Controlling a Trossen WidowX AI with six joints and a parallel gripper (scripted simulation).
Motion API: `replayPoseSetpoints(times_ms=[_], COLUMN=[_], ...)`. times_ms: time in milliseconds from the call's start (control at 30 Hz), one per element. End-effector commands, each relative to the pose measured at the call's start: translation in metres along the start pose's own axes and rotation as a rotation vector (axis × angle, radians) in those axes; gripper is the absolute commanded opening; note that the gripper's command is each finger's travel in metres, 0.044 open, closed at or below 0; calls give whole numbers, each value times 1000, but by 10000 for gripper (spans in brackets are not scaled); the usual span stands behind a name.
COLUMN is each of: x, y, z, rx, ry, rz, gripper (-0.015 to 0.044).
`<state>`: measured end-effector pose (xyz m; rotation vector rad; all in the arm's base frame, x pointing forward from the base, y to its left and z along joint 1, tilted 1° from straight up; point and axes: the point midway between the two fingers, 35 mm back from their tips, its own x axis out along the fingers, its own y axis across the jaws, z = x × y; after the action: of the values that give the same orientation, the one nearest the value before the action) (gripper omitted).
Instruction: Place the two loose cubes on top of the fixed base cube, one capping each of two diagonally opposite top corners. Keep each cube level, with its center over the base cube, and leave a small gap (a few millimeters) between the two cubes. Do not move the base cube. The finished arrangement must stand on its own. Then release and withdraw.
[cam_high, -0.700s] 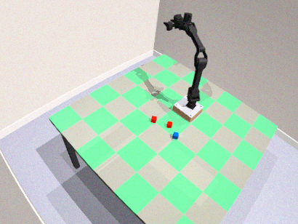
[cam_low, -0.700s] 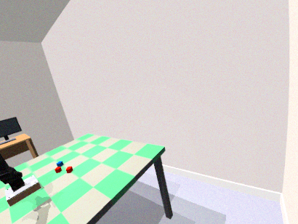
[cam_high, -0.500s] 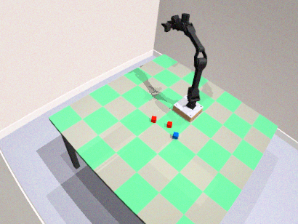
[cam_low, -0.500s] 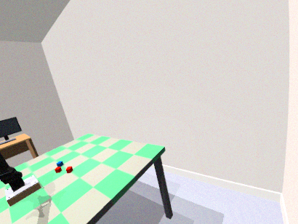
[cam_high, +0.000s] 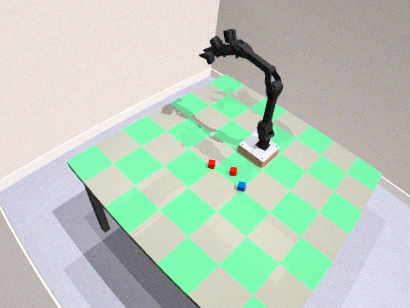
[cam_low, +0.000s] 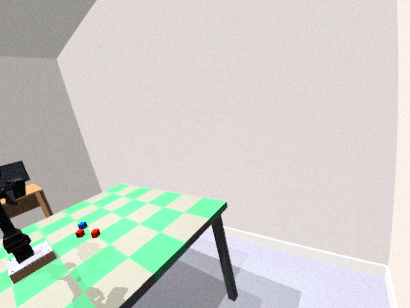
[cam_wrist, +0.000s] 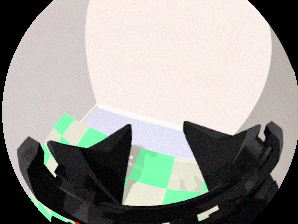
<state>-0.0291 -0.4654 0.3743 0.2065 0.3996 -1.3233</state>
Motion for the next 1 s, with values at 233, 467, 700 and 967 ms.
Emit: replayPoseSetpoints(times_ms=[233,467,700,967], x=[18,8,-18,-62], y=[139,219,288,349], z=[-47,-87,-133,-188], rx=[-173,-311,-476,-695], ry=[182,295,402,511], rz=[259,418,569,731], gripper=[265,265,265,265])
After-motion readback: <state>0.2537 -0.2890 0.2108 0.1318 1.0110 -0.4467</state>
